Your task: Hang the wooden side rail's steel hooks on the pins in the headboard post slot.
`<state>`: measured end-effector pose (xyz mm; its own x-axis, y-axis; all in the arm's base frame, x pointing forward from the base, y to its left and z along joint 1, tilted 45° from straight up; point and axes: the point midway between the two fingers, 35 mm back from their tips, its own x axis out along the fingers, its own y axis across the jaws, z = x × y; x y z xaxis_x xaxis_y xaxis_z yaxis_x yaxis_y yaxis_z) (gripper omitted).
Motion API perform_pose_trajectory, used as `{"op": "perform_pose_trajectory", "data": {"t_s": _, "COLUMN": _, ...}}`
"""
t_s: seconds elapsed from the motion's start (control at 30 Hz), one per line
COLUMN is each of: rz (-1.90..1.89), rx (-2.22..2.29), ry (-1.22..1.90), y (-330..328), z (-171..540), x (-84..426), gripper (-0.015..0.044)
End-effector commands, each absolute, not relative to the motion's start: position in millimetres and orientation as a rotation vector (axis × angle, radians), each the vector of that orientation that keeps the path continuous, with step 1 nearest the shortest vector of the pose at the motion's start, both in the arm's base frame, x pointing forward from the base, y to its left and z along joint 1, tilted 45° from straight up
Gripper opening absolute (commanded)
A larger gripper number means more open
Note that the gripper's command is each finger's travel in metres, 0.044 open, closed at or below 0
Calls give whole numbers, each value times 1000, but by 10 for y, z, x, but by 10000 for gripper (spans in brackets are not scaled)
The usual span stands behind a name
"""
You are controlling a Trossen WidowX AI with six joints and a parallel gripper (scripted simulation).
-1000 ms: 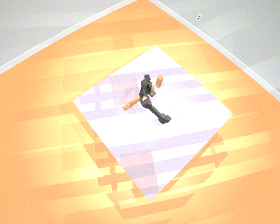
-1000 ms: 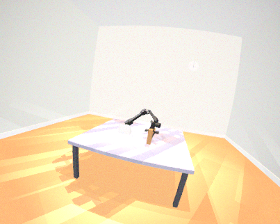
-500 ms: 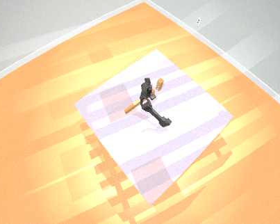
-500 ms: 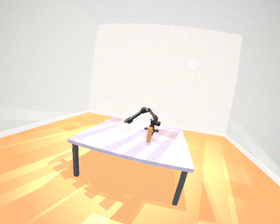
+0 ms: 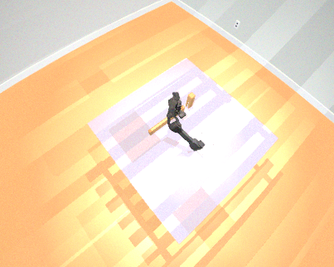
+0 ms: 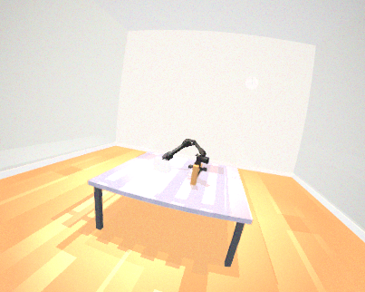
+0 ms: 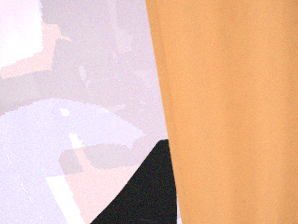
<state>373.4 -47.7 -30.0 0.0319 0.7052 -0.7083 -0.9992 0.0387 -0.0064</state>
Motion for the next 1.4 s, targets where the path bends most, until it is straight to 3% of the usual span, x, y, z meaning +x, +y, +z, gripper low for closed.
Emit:
{"op": "perform_pose_trajectory", "data": {"t_s": 0.0, "rz": 1439, "rx": -611, "ry": 615, "y": -513, "z": -283, "x": 3737, "gripper": 0}}
{"op": "perform_pose_trajectory", "data": {"t_s": 1.37, "rz": 1439, "rx": -612, "ry": 615, "y": -561, "z": -235, "x": 3734, "gripper": 0}}
